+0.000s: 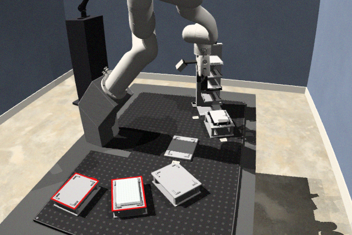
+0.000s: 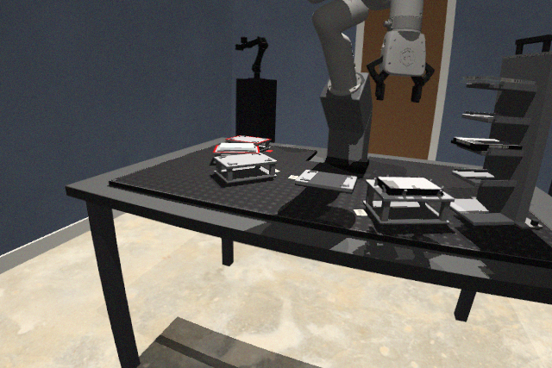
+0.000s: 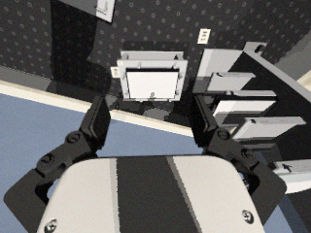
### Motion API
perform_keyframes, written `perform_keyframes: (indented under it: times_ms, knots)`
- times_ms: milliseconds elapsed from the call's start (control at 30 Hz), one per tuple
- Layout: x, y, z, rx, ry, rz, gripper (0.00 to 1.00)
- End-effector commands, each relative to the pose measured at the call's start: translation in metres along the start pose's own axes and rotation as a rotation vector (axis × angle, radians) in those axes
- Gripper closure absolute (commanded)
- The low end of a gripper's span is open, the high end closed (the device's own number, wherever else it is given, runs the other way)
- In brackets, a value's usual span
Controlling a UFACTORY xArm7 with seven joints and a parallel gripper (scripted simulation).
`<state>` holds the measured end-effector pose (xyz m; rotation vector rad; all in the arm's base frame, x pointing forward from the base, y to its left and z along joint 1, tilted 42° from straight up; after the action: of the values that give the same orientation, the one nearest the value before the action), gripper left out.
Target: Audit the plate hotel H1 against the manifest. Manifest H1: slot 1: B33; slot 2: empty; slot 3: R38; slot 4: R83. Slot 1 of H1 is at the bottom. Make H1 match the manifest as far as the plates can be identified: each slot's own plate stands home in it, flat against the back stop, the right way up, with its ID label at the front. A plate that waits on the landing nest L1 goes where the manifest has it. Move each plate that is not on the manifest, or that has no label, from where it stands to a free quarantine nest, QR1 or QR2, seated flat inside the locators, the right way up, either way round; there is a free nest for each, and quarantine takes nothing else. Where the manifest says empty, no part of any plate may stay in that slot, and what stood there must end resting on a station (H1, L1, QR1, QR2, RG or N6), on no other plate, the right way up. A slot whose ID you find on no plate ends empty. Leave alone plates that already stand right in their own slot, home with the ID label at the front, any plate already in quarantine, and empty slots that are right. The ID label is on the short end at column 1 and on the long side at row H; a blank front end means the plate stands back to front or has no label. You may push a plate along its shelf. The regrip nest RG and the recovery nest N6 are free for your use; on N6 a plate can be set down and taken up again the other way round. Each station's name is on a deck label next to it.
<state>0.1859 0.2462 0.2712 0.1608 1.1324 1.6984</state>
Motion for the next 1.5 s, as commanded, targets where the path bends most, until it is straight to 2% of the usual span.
perform_keyframes:
  times_ms: [0, 1467]
  knots:
    - [0.0, -0.007, 0.001, -0.004, 0.0, 0.001, 0.0]
    - [0.0, -0.071, 0.001, -0.003, 0.0, 0.001, 0.0]
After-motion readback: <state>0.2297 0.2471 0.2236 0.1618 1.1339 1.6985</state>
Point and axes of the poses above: the point where the finger pads meet when closed, its own y axis back along the fingers, its own x axis across the jaws, z = x × y, the point moved 10 cm from there along y, back along the fingers, and after that the axes turned 4 degrees about y, right-handed, at the moved point
